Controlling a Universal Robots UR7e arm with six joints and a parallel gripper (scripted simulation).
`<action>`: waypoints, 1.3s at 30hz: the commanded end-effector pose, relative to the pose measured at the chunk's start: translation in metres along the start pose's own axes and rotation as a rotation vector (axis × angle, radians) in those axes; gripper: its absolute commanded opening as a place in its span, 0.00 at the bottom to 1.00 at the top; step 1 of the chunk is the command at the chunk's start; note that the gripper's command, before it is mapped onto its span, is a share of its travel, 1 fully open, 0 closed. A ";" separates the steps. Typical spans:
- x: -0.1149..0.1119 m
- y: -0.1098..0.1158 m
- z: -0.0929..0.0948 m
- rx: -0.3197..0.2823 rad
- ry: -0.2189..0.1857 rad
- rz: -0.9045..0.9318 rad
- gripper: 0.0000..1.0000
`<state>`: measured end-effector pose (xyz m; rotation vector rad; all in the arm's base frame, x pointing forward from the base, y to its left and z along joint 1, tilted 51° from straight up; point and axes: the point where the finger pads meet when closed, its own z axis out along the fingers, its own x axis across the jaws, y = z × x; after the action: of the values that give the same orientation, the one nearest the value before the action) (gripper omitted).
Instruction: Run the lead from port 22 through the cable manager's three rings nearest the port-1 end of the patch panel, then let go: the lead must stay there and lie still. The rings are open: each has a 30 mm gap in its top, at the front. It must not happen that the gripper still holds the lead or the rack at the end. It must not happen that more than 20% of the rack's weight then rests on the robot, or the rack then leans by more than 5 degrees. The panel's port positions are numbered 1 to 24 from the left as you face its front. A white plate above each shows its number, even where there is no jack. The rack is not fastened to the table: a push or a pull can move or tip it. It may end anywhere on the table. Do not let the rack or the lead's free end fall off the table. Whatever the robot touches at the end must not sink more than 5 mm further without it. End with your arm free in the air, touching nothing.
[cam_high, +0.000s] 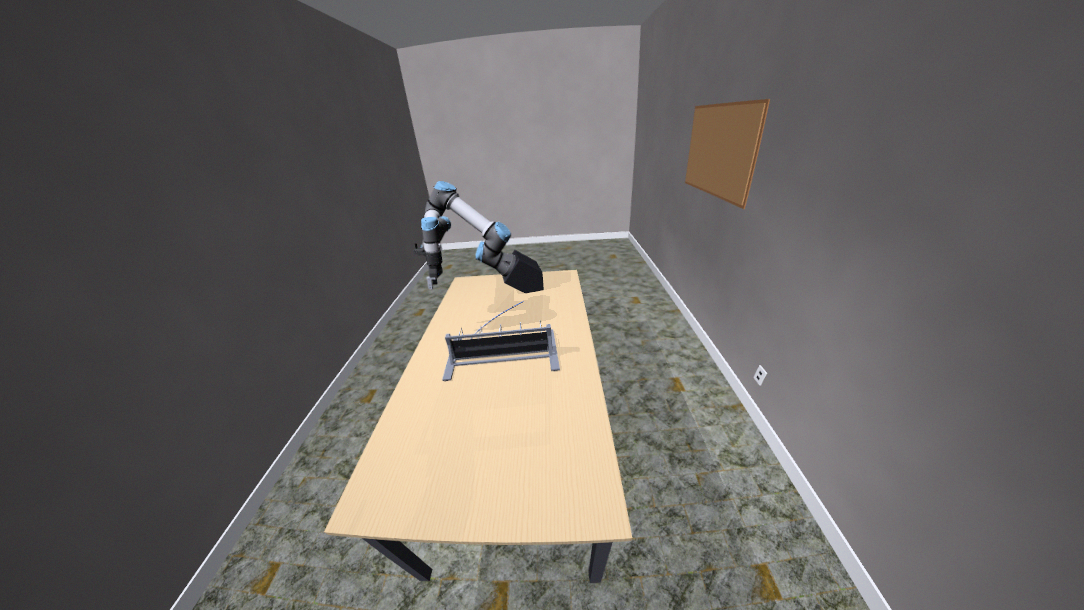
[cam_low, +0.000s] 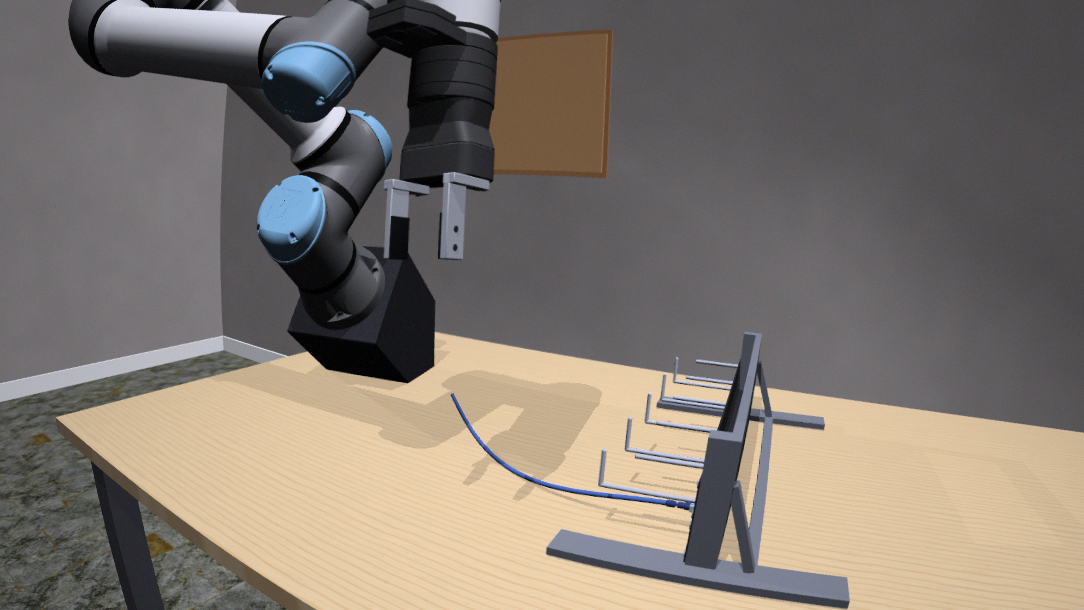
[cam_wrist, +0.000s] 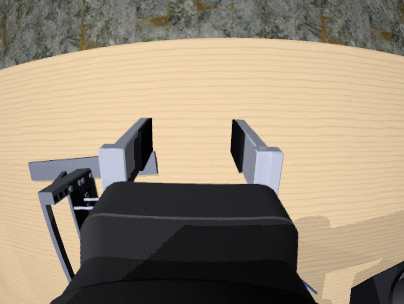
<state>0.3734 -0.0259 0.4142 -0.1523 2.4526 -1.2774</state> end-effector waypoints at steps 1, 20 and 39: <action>0.000 0.000 0.000 0.000 -0.001 0.001 1.00; 0.000 0.001 0.000 0.000 -0.001 -0.001 1.00; 0.070 0.123 0.034 -0.052 0.018 -0.283 1.00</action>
<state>0.3451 -0.0073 0.3239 -0.3932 2.5189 -1.3138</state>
